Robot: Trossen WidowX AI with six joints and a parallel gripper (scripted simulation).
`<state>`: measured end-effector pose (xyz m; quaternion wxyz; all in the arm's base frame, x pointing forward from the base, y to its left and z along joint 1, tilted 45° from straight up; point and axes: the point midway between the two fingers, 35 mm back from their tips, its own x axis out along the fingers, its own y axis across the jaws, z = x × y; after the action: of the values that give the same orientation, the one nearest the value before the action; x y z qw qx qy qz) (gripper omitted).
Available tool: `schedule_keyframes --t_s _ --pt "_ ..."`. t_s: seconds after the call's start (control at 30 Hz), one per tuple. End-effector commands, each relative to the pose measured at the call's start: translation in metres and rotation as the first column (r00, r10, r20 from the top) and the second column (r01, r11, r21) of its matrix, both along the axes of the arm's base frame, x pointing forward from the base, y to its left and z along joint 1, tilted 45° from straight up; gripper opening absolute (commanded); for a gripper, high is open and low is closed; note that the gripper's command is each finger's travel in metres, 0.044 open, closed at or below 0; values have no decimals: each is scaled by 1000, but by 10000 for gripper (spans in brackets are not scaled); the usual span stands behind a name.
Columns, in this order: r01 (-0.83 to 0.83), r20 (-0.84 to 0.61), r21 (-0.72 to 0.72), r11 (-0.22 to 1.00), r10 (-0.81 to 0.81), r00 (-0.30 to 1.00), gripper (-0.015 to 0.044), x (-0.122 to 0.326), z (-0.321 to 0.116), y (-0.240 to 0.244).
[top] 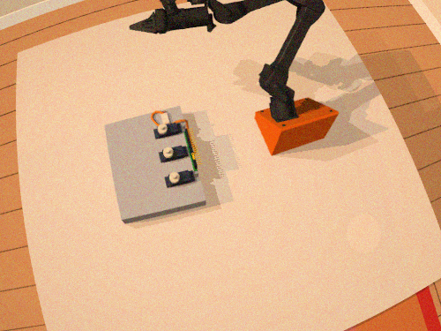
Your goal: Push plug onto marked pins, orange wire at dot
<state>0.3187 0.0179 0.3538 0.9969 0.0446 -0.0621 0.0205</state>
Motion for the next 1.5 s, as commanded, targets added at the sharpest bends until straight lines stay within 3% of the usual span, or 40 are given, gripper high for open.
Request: schedule_keyframes --t_s 0.0,0.7,1.47 --pt "24 -31 -54 998 -26 999 115 -4 -14 -10" --pt "27 -364 -418 908 -195 911 115 28 -86 -25" --pt "-305 -629 -715 629 -387 674 115 37 -160 -32"
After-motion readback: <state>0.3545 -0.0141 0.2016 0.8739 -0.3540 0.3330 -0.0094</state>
